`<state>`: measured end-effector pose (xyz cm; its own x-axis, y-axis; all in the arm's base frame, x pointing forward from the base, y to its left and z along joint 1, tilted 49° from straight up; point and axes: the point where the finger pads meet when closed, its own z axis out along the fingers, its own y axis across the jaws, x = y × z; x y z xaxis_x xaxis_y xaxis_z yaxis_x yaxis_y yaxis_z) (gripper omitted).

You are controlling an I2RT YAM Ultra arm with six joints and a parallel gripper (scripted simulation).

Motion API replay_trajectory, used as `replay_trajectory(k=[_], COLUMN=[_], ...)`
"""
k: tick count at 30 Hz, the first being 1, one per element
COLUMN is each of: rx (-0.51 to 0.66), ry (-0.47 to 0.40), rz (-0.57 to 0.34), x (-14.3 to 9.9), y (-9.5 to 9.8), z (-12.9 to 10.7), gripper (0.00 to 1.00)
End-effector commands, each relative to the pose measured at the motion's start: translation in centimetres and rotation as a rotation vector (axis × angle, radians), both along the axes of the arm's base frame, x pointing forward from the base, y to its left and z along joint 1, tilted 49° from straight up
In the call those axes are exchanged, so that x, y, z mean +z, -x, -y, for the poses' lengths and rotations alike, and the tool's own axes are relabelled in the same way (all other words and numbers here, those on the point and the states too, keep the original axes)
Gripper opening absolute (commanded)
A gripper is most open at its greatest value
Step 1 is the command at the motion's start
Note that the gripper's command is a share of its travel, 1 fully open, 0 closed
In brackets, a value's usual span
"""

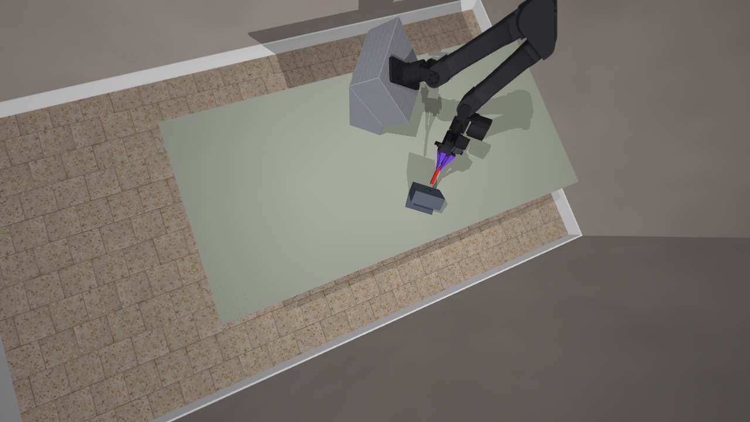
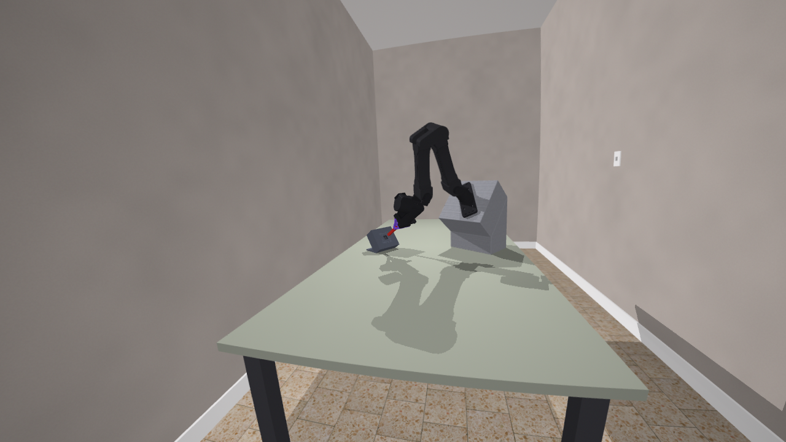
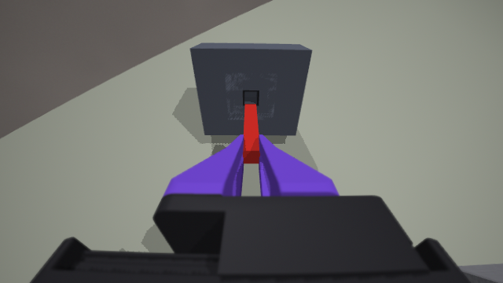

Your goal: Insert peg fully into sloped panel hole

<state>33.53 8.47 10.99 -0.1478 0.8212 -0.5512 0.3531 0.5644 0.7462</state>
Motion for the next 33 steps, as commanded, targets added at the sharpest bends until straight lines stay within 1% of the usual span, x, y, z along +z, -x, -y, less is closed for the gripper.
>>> replay_trajectory(k=[1, 23, 33], rx=[-0.013, -0.014, -0.014], ry=[-0.001, -0.001, -0.001], rz=[0.015, 0.015, 0.015], x=[0.5, -0.3, -0.5], y=[-0.8, -3.0, -2.9], z=[0.3, 0.5, 0.6], gripper=[0.0, 0.0, 0.0])
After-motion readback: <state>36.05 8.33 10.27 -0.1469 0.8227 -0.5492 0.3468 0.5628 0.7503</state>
